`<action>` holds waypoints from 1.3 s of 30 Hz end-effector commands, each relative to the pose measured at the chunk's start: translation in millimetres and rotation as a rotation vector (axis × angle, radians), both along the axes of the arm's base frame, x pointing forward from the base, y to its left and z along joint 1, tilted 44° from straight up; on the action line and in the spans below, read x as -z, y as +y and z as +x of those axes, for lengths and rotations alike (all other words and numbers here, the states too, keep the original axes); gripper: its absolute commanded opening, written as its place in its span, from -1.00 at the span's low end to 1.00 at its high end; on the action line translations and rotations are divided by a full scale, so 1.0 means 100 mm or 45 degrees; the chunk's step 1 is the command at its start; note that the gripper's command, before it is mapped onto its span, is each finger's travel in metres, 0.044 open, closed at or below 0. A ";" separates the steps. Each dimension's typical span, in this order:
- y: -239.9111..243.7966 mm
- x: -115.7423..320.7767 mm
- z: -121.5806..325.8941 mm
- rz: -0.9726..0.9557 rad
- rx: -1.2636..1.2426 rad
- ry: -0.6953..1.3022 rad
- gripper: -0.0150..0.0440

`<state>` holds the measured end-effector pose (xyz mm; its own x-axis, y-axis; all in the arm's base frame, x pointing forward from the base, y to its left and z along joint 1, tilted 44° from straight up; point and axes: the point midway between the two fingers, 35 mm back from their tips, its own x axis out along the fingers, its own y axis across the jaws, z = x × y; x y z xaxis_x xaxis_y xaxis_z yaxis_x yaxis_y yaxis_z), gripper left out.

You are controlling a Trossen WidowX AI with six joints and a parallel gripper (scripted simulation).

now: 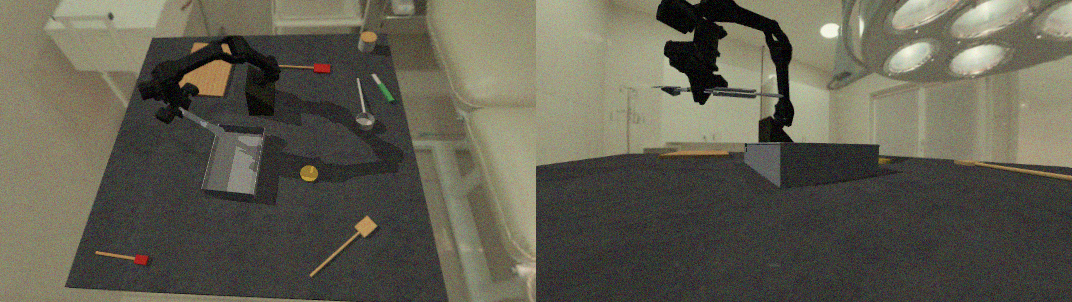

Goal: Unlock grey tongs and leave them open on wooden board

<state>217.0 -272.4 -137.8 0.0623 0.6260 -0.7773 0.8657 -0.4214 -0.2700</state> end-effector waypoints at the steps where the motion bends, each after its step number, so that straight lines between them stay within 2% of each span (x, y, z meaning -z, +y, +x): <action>1: -0.13 0.10 -0.26 0.013 0.076 0.072 -1.00; 15: -0.41 0.37 -1.20 0.077 0.310 0.292 -1.00; 22: -0.45 0.37 -1.36 0.072 0.351 0.325 -1.00; 39: -0.49 0.25 -2.56 0.057 0.657 0.573 -1.00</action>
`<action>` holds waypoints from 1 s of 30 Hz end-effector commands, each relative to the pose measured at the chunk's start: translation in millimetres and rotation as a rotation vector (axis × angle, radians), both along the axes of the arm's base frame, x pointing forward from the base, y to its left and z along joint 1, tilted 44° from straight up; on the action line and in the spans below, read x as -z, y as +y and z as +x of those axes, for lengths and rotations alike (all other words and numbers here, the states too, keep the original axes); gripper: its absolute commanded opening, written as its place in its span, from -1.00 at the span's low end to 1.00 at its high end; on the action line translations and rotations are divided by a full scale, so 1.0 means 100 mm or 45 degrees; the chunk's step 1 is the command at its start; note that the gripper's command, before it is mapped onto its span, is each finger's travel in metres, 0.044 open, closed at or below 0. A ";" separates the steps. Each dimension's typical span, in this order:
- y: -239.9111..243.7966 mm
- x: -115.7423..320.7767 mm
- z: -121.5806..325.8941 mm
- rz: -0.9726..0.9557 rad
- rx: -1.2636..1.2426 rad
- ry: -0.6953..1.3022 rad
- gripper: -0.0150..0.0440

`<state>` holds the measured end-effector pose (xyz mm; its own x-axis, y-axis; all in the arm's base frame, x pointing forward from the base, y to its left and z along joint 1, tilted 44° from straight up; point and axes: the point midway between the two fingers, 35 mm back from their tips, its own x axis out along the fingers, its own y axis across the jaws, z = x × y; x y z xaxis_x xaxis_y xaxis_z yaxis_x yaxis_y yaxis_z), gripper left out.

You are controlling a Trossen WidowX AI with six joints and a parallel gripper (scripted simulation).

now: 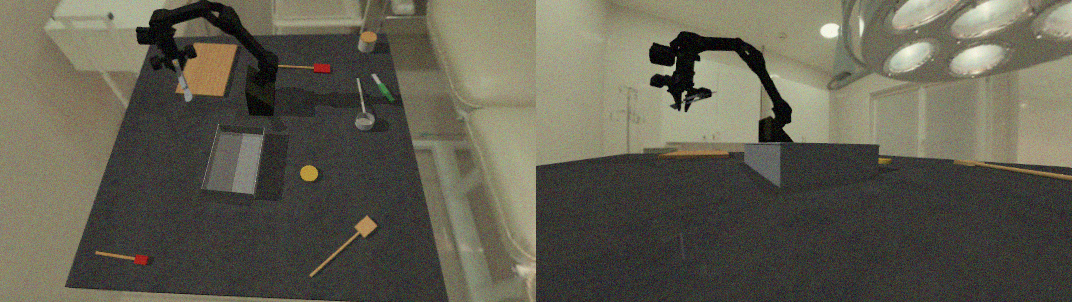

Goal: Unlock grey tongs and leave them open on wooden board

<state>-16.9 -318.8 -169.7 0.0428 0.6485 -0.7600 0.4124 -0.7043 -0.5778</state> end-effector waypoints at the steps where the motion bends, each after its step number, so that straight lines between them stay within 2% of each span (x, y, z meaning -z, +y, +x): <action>1: -0.01 -0.07 -0.29 -0.019 0.075 0.072 -1.00; 24: 0.56 -0.28 -1.80 0.043 0.491 0.457 -1.00; 30: 0.62 -0.30 -1.89 0.051 0.518 0.481 -1.00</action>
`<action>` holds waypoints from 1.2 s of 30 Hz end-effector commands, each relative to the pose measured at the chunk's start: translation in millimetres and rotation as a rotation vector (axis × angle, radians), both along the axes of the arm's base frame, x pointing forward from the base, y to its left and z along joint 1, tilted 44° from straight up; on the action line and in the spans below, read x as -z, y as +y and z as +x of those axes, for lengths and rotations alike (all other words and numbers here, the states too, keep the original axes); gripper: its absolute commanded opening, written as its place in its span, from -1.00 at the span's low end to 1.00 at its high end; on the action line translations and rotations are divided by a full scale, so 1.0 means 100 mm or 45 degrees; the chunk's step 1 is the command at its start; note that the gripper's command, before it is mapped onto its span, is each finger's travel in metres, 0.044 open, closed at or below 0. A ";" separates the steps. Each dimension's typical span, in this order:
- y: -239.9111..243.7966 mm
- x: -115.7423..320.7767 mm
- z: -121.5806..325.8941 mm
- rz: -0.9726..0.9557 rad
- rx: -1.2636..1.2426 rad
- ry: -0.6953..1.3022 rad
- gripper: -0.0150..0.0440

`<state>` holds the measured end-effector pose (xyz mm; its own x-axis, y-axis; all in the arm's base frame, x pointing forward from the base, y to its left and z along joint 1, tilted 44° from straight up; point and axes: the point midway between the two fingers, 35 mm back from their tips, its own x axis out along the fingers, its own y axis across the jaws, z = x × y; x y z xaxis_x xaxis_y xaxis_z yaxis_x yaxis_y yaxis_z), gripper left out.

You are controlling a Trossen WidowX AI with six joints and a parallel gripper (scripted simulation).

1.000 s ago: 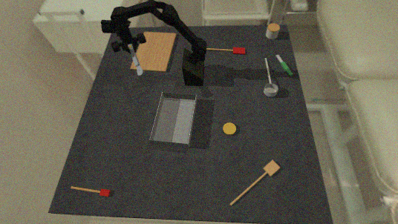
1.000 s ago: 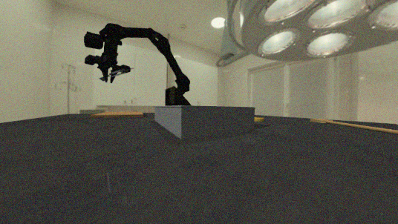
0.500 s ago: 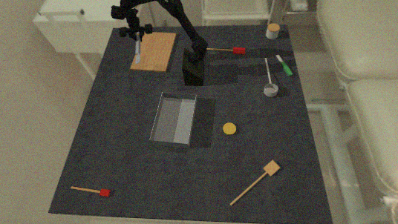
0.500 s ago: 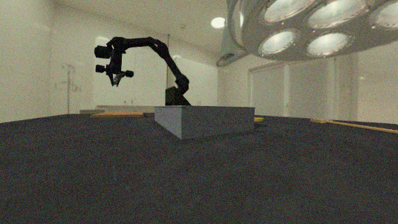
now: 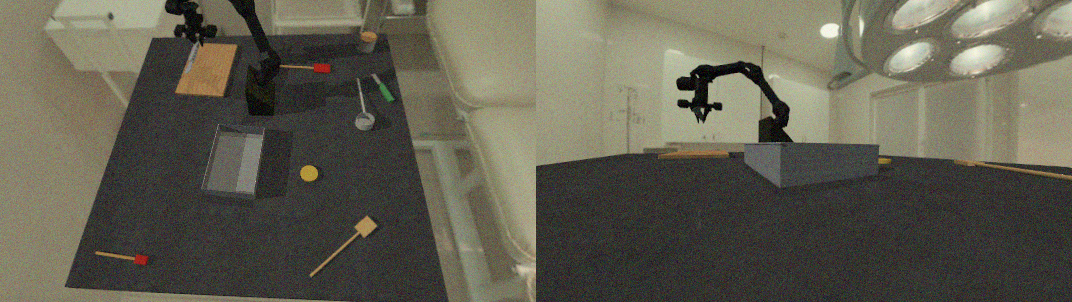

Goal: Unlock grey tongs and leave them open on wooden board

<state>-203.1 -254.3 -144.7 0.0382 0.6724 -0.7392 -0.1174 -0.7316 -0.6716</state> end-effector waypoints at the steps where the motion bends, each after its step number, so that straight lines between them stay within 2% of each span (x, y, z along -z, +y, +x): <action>1: -0.03 -0.05 -0.03 -0.012 0.000 0.023 -1.00; 7: -0.02 -0.06 0.00 0.047 -0.083 0.117 -1.00; 20: -0.15 -0.24 0.08 0.221 -0.548 0.635 -1.00; 32: -0.50 -0.51 0.29 0.177 -1.012 1.123 -1.00; 36: -0.53 -0.52 0.31 0.168 -1.038 1.149 -1.00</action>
